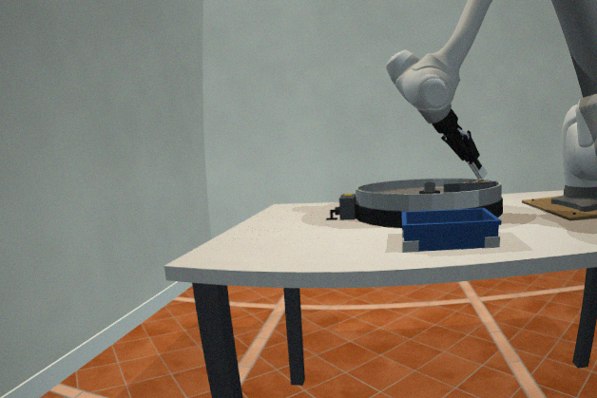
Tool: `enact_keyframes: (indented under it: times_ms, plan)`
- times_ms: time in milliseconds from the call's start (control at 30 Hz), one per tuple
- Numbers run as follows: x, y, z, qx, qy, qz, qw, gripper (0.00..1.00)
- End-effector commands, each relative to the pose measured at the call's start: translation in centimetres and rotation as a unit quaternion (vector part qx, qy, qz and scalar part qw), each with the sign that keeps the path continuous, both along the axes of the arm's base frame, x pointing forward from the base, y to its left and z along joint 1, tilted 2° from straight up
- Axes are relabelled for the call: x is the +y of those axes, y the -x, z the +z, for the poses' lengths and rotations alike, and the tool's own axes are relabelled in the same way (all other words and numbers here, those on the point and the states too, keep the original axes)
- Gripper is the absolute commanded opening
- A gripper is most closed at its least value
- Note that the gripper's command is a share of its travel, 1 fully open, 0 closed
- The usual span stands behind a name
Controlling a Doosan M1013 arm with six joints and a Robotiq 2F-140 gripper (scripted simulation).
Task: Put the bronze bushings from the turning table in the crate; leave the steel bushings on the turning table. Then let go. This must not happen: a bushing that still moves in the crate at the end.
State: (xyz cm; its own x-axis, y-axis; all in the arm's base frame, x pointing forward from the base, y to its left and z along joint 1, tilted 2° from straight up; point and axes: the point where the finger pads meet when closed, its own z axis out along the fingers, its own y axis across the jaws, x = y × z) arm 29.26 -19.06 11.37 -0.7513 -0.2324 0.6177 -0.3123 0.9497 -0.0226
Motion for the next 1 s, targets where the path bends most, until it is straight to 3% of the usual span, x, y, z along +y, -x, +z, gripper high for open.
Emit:
enact_keyframes:
  times_ms: [0, 367, 967]
  plan:
    - [0.0, 0.0, 0.0, 0.0, 0.0, 0.0, 1.0, 0.06]
    - [0.0, 0.0, -1.1, 0.0, 0.0, 0.0, 1.0, 0.06]
    - [0.0, 0.0, -1.1, 0.0, 0.0, 0.0, 1.0, 0.06]
